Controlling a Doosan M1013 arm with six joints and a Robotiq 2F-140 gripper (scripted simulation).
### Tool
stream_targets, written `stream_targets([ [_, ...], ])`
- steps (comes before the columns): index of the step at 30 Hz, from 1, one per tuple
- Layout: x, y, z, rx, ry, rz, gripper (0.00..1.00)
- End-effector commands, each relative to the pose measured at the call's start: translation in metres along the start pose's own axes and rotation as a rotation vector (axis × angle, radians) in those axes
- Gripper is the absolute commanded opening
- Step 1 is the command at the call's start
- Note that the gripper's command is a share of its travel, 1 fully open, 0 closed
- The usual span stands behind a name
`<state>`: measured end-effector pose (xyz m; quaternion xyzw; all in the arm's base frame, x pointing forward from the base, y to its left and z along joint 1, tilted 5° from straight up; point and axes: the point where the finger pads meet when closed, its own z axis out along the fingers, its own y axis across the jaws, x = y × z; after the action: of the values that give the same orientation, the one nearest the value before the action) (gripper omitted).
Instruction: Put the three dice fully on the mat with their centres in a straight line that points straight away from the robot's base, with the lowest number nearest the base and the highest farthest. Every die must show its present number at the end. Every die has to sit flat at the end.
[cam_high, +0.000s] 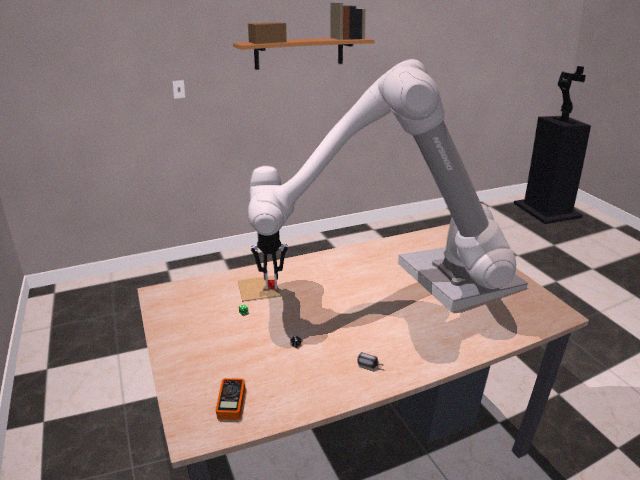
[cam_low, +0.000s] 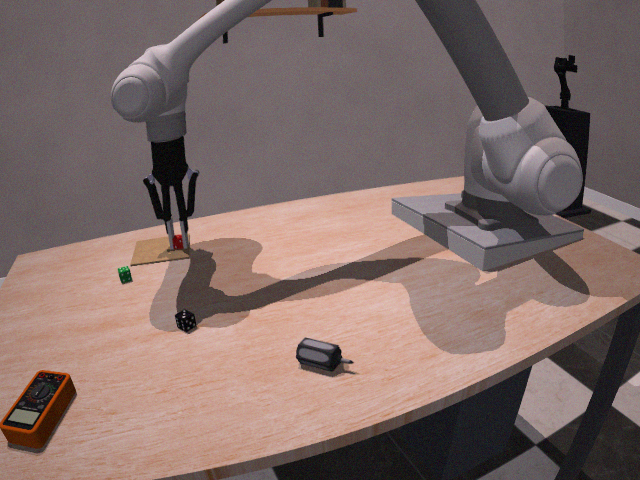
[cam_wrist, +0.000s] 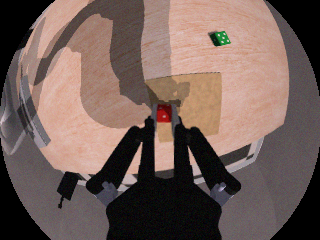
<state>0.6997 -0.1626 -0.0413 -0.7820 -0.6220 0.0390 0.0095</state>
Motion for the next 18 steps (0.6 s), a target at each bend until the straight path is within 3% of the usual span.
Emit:
stream_targets([
  [1,0.0001,0.0005,-0.0009,-0.001,0.000,0.000,0.21],
  [18,0.0001,0.0005,-0.0009,-0.001,0.000,0.000,0.32],
])
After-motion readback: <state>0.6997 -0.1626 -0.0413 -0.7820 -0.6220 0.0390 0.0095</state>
